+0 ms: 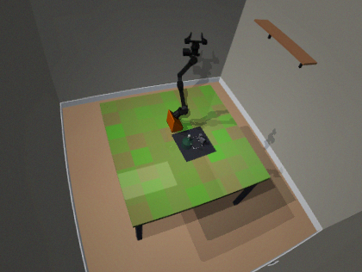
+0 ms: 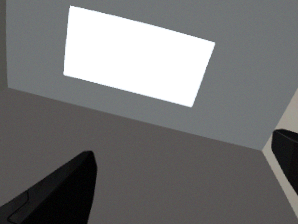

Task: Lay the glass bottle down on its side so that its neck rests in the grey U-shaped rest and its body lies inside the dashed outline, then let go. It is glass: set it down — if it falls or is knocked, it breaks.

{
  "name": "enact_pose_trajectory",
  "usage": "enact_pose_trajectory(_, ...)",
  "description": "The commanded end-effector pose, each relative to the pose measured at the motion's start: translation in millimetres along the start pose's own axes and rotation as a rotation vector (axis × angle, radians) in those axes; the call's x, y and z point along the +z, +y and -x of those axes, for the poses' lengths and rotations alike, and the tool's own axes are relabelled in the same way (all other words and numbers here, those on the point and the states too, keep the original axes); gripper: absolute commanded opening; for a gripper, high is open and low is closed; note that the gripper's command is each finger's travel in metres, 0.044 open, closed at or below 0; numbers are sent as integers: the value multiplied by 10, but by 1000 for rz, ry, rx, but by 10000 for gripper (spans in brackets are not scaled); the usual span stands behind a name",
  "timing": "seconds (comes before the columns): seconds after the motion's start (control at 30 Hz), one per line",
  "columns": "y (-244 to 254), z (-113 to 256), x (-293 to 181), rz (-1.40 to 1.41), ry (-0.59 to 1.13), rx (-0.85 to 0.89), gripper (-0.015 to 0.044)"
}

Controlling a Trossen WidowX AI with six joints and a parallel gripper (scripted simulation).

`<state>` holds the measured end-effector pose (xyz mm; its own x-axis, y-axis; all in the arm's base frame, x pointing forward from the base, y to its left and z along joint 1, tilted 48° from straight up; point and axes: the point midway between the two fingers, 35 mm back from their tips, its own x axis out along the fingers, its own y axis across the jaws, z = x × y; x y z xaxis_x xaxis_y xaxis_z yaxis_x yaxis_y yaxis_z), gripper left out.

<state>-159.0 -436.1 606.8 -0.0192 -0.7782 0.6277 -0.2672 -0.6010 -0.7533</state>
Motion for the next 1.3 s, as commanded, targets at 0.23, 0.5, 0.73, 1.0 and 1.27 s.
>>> enact_pose_trajectory(0.23,-316,74,-57,48,20,-70,440)
enact_pose_trajectory(0.5,-954,279,-238,160,92,-202,440)
enact_pose_trajectory(0.73,-1709,608,-337,305,167,-355,440)
enact_pose_trajectory(1.0,-2628,1145,-304,517,278,-568,440)
enact_pose_trajectory(1.27,-3201,1615,-66,682,328,-735,440)
